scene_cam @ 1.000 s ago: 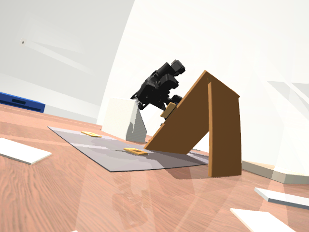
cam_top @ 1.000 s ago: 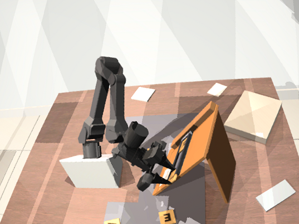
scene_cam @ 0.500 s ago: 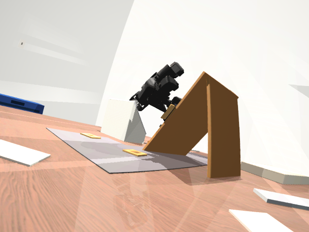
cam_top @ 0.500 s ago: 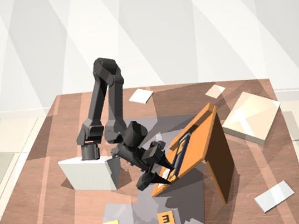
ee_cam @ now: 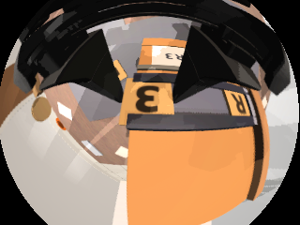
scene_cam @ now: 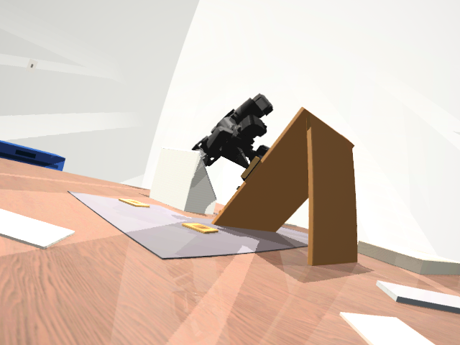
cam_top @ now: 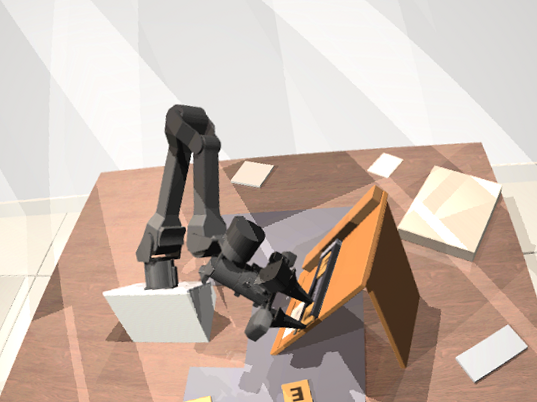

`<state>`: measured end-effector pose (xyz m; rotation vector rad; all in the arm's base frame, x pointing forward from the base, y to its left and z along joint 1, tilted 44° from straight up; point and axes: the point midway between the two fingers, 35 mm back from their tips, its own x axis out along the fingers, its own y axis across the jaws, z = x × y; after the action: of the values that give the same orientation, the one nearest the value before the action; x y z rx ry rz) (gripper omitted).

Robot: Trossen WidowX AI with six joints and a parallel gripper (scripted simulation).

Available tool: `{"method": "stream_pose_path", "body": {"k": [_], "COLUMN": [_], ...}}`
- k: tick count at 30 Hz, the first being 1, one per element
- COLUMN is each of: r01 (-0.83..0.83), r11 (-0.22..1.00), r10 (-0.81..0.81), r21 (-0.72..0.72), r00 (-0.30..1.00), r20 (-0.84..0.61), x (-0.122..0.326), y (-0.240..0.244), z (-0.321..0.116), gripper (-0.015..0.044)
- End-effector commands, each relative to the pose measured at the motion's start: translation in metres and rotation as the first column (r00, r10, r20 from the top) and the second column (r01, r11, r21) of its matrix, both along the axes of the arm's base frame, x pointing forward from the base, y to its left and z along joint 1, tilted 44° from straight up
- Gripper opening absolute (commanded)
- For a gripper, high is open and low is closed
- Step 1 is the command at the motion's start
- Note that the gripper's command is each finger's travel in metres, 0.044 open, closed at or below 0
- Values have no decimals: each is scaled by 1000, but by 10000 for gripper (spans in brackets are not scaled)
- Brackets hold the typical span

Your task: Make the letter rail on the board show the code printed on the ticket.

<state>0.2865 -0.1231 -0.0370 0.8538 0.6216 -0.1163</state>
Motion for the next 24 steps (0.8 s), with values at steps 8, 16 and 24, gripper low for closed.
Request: {"method": "stream_pose_path", "body": {"k": [8, 16, 24], "r01": [3, 3, 3], "r11": [1000, 1000, 1000], "r10": [-3, -3, -3], "r21": [2, 2, 2], "r00": [1000, 1000, 1000], "r20": [-2, -2, -2], "x": [2, 3, 5], "y": [4, 7, 10], "z": [4, 6, 9], "gripper": [0, 0, 0]}}
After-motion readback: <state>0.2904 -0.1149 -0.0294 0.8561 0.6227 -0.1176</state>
